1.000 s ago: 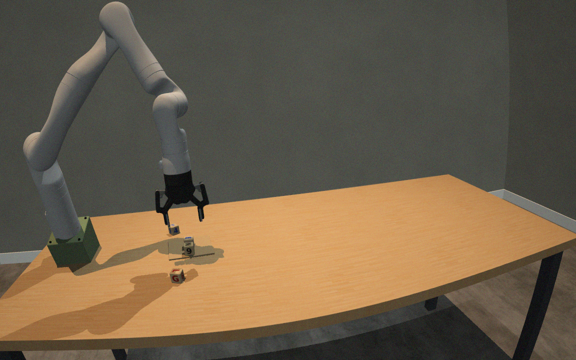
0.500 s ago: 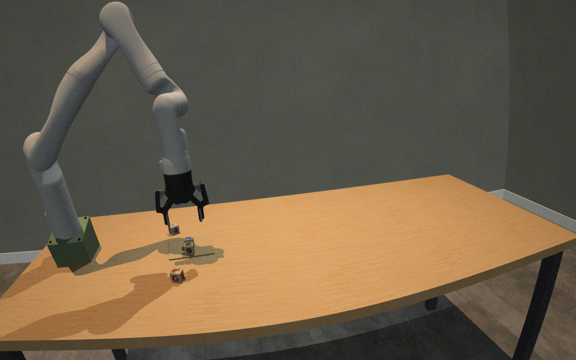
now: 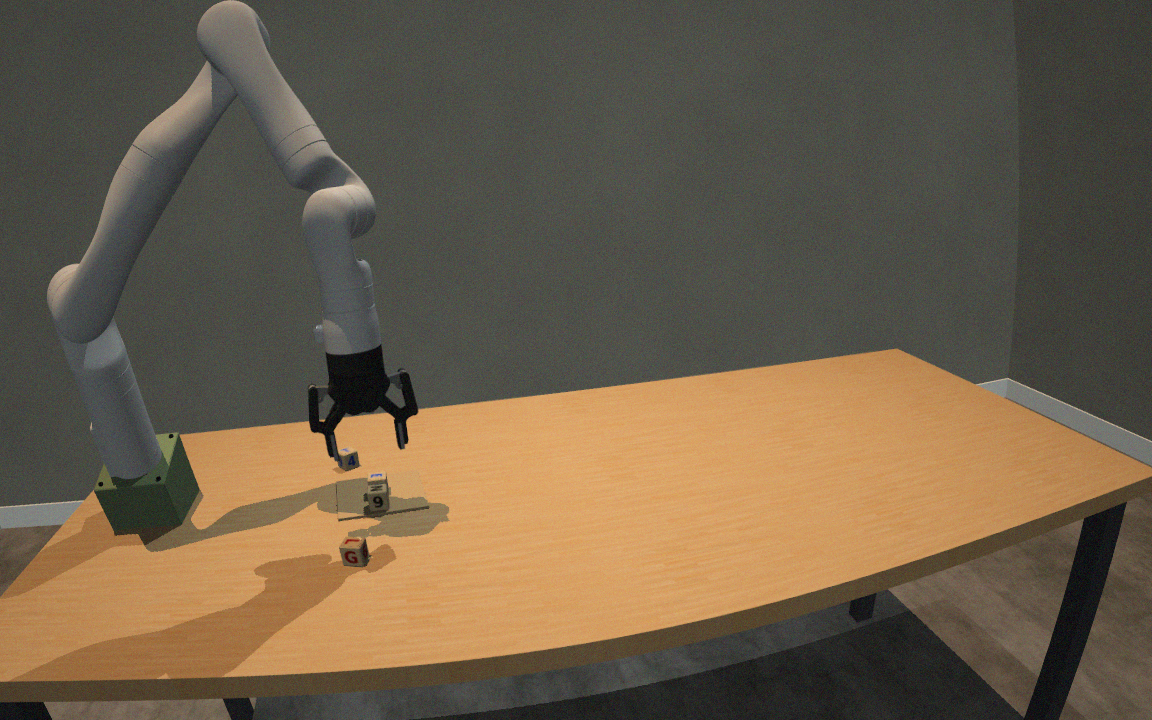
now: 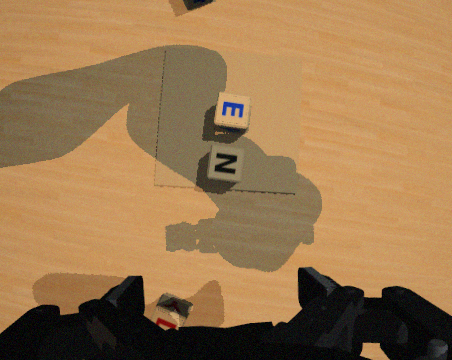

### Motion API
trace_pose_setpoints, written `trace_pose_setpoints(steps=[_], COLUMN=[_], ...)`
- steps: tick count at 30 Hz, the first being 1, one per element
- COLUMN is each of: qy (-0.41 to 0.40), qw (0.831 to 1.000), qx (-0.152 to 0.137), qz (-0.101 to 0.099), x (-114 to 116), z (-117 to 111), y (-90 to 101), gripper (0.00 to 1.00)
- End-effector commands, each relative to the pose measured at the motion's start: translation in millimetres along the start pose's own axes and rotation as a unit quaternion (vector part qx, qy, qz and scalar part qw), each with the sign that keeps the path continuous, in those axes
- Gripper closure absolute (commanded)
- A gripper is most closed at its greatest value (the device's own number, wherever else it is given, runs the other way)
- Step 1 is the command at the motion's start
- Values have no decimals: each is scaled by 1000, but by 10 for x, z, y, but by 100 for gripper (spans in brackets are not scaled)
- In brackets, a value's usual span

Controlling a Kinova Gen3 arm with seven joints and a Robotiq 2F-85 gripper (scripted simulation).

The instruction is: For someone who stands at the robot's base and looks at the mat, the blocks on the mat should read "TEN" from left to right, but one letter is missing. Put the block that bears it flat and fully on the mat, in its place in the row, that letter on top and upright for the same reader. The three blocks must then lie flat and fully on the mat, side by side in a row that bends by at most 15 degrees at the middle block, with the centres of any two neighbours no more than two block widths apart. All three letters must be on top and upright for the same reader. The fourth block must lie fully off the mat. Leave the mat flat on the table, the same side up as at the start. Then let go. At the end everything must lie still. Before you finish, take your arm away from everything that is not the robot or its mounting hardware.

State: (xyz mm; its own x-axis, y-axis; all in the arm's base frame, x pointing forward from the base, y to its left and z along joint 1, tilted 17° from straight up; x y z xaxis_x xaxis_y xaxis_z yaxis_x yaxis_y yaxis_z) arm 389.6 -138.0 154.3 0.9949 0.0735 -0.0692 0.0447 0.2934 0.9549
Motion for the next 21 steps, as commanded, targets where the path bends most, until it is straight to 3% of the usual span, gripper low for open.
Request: trace_pose_setpoints(steps=[1,5,7,21], qy=[-20,-20,-20,-20], qw=[1000,1000,1000,1000], qx=[3,2,1,1], qz=[1,2,1,1], x=[-162,-445,-544,-595], z=[440,981,1135,1208], y=[-11,-27,-30,-32], gripper=[0,0,0,0])
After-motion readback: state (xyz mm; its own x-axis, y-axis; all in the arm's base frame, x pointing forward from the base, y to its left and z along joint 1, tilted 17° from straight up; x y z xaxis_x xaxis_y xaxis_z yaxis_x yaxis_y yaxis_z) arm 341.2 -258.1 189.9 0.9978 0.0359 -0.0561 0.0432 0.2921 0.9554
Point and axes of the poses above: the point where the finger pads meet when closed, its own y axis back along the fingers, its own x axis across the jaws, z = x × y, the point moved 10 cm from there along y, back along the fingers, and after that the axes turned 3 degrees about y, right-handed, at the moved point
